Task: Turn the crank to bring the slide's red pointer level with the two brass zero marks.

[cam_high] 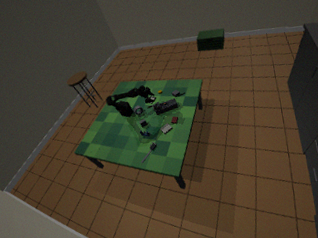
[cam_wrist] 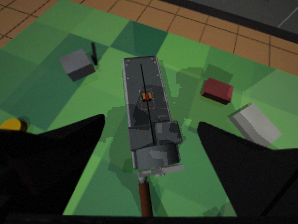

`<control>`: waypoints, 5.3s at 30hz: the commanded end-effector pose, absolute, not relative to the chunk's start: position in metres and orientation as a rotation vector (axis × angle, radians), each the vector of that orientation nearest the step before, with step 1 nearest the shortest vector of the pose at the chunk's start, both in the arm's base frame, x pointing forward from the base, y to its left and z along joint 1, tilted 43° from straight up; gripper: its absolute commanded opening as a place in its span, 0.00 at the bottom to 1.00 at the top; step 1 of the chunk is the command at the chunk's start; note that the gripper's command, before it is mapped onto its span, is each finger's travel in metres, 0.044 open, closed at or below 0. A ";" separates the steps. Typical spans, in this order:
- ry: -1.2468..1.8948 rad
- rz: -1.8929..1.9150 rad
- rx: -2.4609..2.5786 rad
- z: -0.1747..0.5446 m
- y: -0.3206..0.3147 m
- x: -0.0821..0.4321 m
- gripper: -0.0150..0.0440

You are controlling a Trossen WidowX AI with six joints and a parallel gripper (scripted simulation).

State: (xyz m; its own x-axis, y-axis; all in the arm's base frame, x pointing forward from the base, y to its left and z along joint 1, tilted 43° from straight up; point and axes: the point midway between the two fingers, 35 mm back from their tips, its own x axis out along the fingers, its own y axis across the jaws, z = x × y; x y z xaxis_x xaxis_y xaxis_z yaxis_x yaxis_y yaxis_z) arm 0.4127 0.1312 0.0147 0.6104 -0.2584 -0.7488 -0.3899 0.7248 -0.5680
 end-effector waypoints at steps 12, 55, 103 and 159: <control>0.897 -0.080 -0.677 -0.020 0.144 0.462 1.00; 0.924 0.004 -0.741 0.003 0.135 0.434 1.00; 0.982 0.259 -0.913 -0.034 0.047 0.343 1.00; 0.982 0.258 -0.916 -0.065 0.017 0.340 0.25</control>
